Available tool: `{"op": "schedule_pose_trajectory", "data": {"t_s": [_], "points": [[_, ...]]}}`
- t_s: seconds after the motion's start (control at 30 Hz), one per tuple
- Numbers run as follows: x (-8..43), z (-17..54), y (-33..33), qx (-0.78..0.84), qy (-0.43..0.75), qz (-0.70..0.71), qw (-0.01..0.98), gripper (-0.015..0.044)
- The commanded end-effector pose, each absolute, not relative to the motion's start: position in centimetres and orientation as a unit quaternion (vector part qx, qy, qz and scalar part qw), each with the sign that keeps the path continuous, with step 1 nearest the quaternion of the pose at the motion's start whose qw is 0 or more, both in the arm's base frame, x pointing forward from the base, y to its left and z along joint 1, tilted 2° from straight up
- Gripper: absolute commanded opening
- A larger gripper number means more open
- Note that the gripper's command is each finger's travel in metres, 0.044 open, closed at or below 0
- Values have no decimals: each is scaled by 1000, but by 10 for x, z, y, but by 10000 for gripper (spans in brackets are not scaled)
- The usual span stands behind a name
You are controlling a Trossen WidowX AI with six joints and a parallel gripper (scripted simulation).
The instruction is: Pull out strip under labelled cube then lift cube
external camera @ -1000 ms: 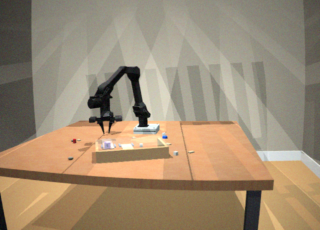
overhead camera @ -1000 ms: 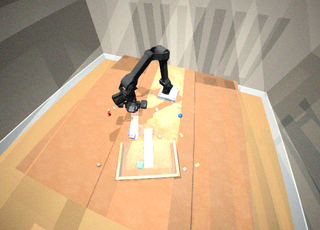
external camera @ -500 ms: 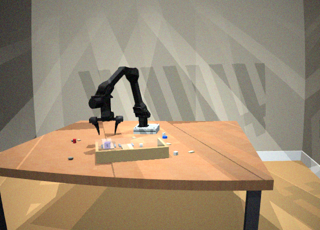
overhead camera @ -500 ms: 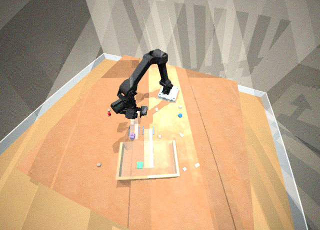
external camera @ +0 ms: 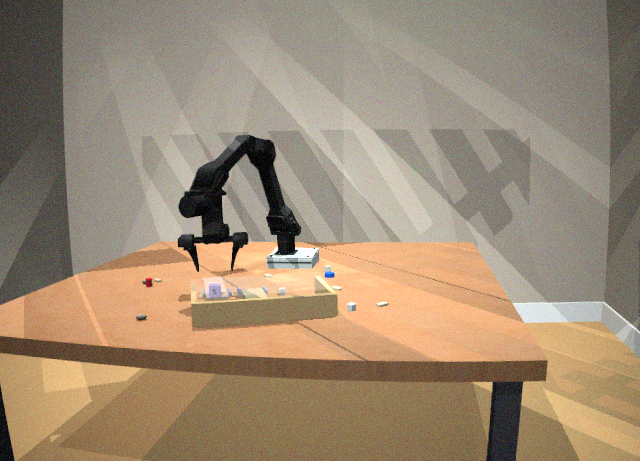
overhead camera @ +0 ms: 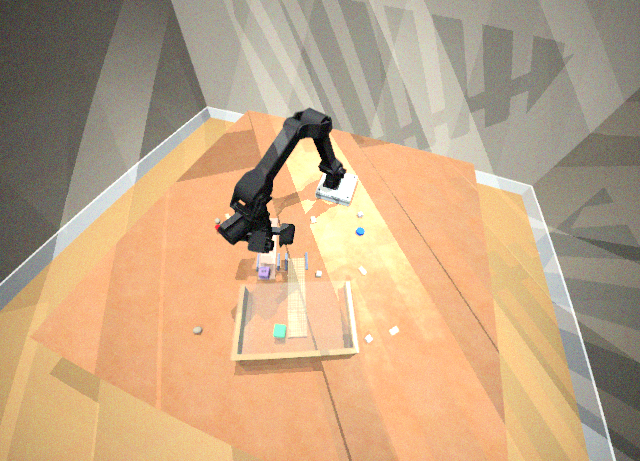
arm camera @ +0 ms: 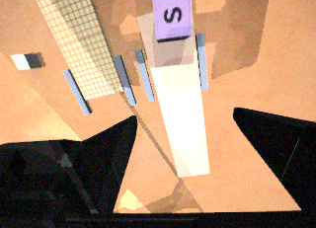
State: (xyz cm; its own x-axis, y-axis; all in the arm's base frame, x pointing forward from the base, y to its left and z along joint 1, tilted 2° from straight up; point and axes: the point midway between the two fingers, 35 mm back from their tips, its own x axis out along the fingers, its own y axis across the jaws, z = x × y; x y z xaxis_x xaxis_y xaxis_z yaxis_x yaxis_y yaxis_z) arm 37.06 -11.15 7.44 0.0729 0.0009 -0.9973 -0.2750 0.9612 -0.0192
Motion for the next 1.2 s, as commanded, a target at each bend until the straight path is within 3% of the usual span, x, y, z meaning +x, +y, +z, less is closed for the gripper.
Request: {"op": "schedule_pose_trajectory", "data": {"t_s": [0.0,0.73,0.97,1.17], "points": [[385,78,-106,-102,674,92,726,440],[447,94,-84,-101,672,92,728,440],[448,85,-85,-101,672,92,728,256],[449,76,-85,-101,672,92,728,250]]}}
